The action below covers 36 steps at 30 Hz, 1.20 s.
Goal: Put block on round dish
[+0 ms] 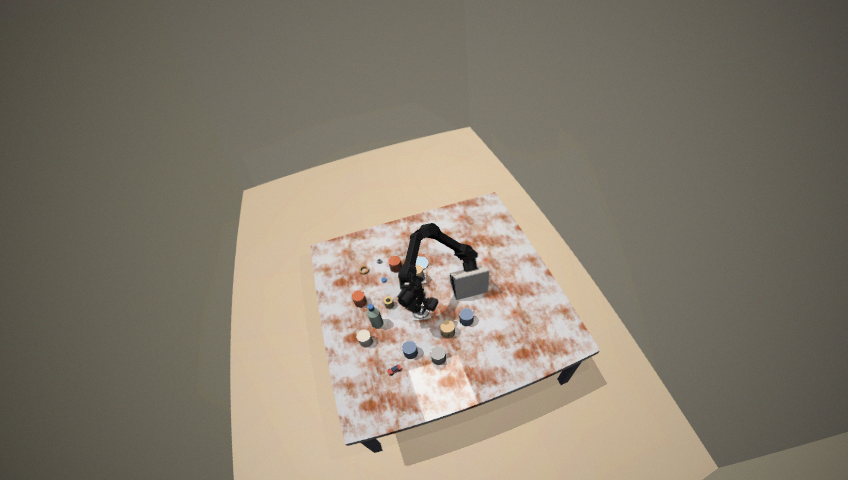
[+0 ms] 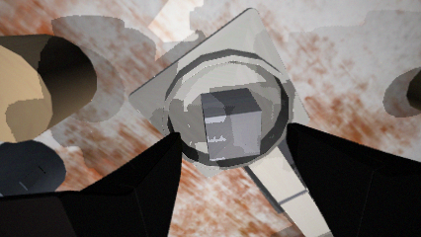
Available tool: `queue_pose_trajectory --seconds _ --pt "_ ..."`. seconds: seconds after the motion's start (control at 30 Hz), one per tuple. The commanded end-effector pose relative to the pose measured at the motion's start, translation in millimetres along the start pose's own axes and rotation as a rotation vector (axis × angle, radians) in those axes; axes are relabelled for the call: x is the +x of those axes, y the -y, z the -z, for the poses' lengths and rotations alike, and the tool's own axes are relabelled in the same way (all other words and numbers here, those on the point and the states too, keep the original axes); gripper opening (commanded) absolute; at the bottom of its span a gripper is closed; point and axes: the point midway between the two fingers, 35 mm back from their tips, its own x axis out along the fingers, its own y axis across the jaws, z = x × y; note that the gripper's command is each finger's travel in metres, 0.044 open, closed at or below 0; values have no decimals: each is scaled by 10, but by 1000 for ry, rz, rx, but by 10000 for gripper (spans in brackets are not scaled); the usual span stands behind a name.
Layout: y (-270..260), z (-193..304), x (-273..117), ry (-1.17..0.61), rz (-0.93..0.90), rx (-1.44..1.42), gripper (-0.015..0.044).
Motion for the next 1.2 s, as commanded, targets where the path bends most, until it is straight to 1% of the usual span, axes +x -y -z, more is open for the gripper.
queue_pose_trajectory --seconds 0.0,0.47,0.6,0.87,1.0,1.17 --pt "2 29 103 -12 2 -8 260" --pt "2 39 304 -13 3 -8 260" --pt "2 39 304 -13 3 -8 155" --pt "2 39 304 -13 3 -8 102" --pt "-8 8 252 19 -2 -17 0" --pt "1 -20 -22 14 -3 -15 0"
